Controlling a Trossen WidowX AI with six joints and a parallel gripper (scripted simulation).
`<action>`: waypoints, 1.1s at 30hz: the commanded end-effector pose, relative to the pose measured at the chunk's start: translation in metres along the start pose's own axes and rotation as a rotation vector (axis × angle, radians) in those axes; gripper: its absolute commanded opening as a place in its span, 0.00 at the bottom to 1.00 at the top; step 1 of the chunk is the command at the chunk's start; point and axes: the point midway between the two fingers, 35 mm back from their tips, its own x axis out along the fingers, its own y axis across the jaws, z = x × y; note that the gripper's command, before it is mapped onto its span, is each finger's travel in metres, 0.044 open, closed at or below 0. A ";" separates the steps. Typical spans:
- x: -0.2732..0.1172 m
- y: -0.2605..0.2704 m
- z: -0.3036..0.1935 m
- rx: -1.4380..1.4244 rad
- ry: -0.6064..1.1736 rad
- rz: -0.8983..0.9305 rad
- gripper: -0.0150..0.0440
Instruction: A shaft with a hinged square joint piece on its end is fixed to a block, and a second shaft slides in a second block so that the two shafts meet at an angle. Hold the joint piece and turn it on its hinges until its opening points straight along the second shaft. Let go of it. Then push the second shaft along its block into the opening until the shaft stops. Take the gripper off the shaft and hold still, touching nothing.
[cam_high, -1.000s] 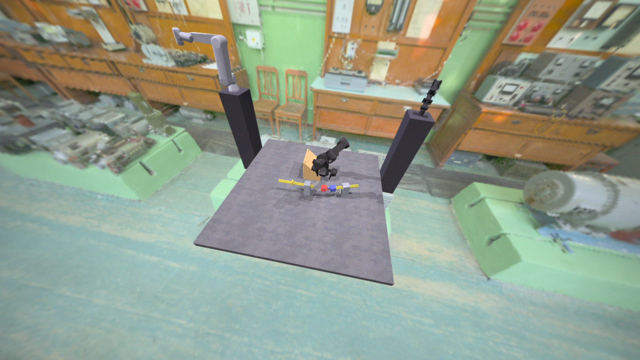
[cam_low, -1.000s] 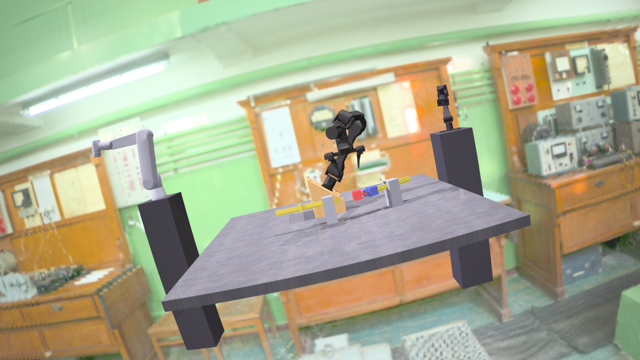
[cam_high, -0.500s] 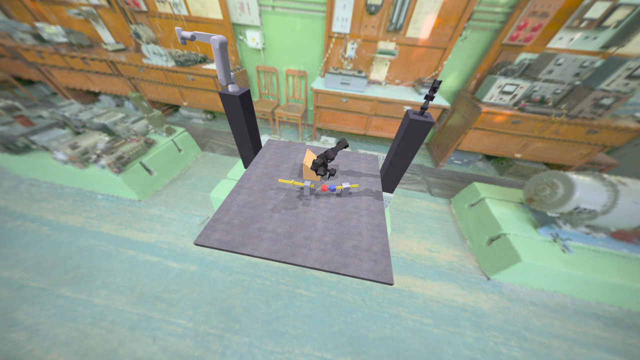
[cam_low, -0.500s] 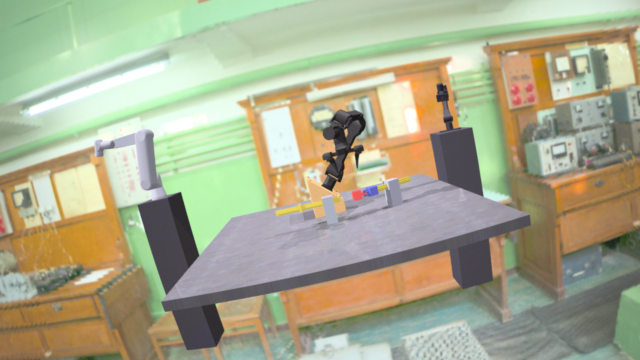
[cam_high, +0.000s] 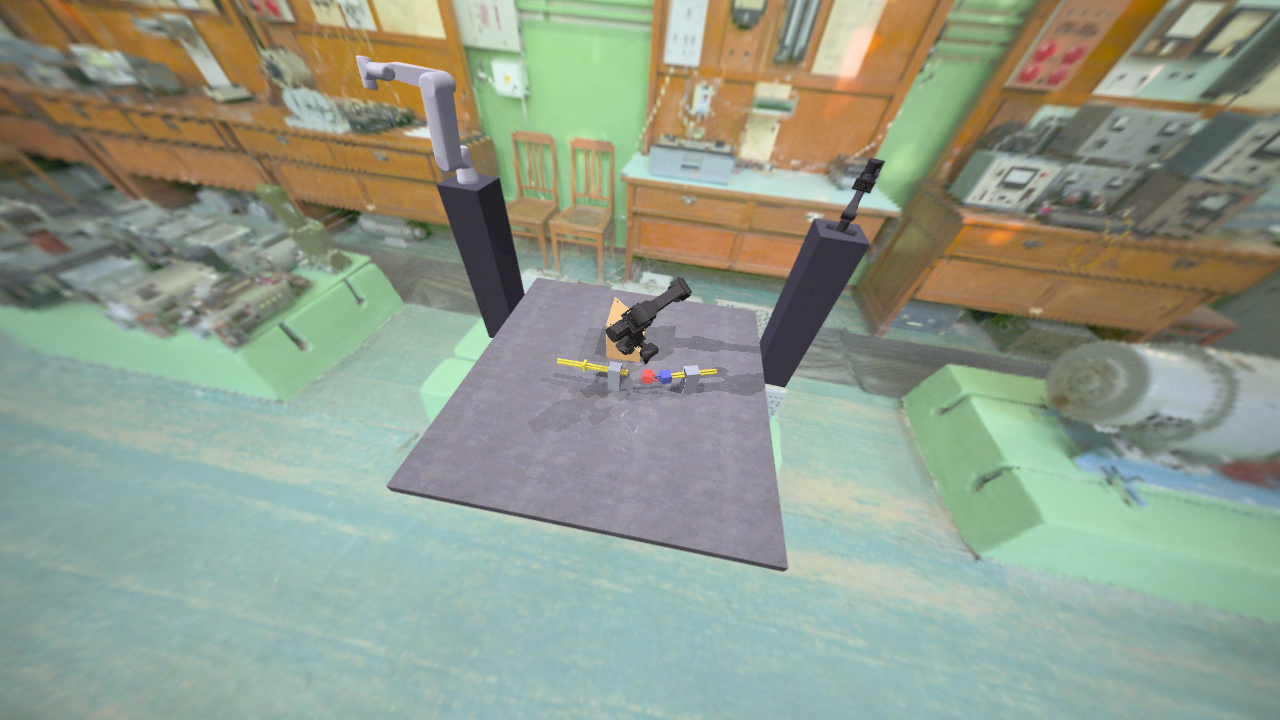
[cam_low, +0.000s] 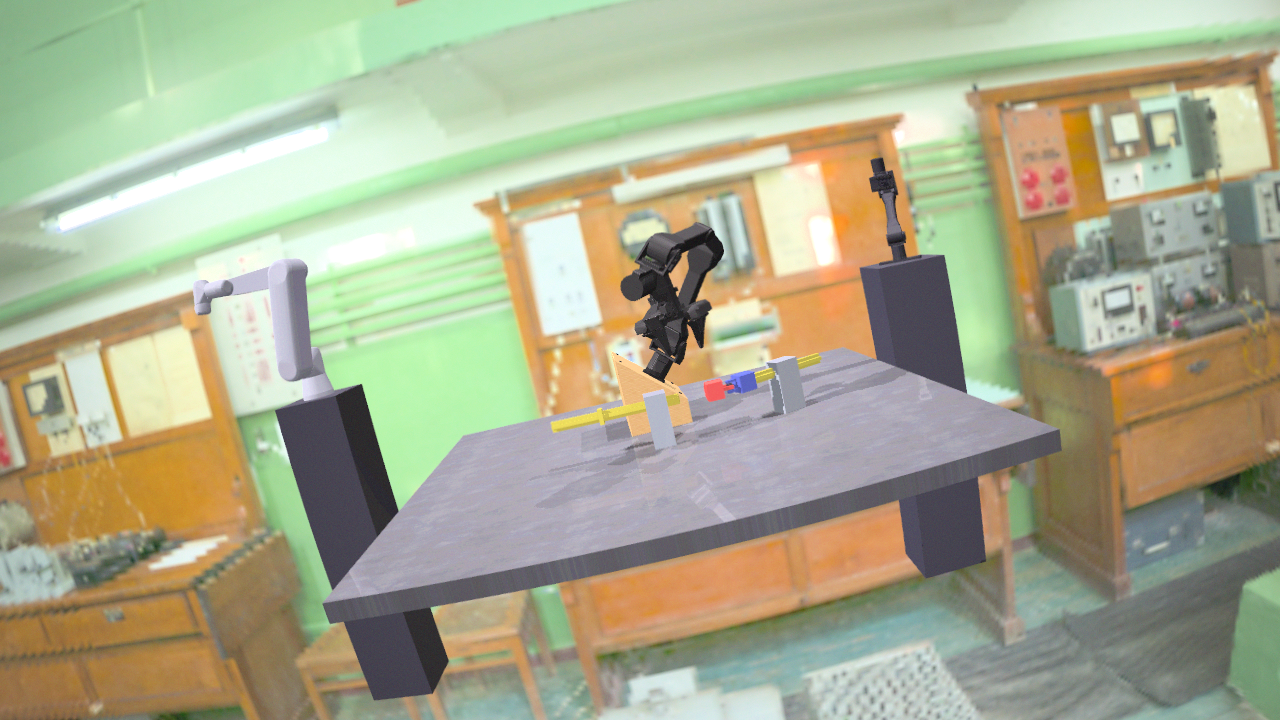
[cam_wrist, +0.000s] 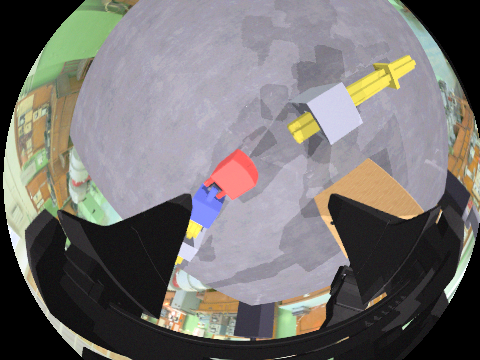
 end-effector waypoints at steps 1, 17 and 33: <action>0.006 -0.009 0.007 0.160 0.036 0.035 1.00; 0.021 -0.036 0.026 0.665 0.168 0.122 1.00; 0.028 -0.047 0.032 0.871 0.232 0.149 1.00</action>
